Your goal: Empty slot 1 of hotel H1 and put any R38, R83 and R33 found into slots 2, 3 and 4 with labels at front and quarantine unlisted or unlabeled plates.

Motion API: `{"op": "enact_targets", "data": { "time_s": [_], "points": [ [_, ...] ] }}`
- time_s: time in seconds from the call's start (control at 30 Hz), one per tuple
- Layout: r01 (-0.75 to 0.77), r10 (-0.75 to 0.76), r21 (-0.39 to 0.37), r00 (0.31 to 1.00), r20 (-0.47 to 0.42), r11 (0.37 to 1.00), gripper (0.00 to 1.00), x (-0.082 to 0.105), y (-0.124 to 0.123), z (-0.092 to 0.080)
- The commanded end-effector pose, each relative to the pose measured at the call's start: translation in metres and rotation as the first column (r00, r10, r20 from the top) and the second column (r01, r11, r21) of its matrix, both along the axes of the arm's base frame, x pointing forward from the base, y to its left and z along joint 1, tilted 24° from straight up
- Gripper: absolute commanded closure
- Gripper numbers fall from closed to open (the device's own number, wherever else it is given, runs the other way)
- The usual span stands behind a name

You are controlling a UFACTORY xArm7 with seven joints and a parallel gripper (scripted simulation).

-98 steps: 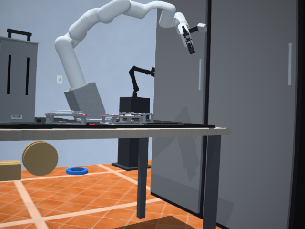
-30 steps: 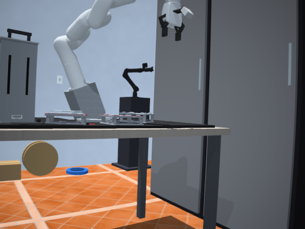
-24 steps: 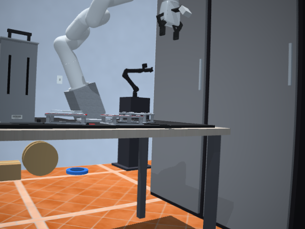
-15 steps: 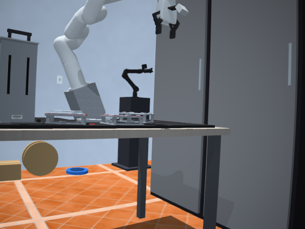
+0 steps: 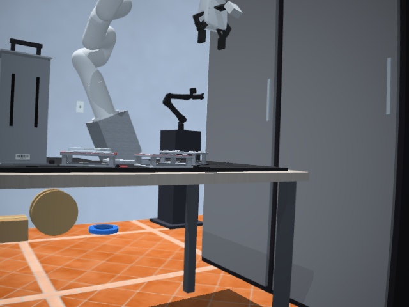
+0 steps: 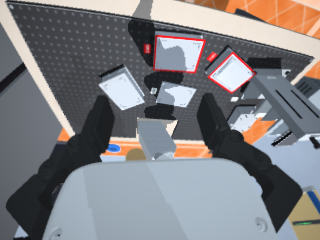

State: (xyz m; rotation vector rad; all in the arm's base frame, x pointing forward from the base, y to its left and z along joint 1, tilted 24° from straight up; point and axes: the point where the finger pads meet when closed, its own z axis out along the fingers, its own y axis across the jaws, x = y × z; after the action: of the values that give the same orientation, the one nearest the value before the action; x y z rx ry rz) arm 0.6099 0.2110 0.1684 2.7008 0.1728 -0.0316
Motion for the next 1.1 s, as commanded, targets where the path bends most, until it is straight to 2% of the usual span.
{"op": "enact_targets", "data": {
  "time_s": [0.0, 1.07],
  "points": [
    [-0.011, 0.011, 0.013, 1.0, 0.023, 1.0, 0.0, 0.0, -0.01, 0.008],
    [-0.011, 0.011, 0.012, 1.0, 0.023, 1.0, 0.0, -0.004, -0.098, 0.047]
  ]
}}
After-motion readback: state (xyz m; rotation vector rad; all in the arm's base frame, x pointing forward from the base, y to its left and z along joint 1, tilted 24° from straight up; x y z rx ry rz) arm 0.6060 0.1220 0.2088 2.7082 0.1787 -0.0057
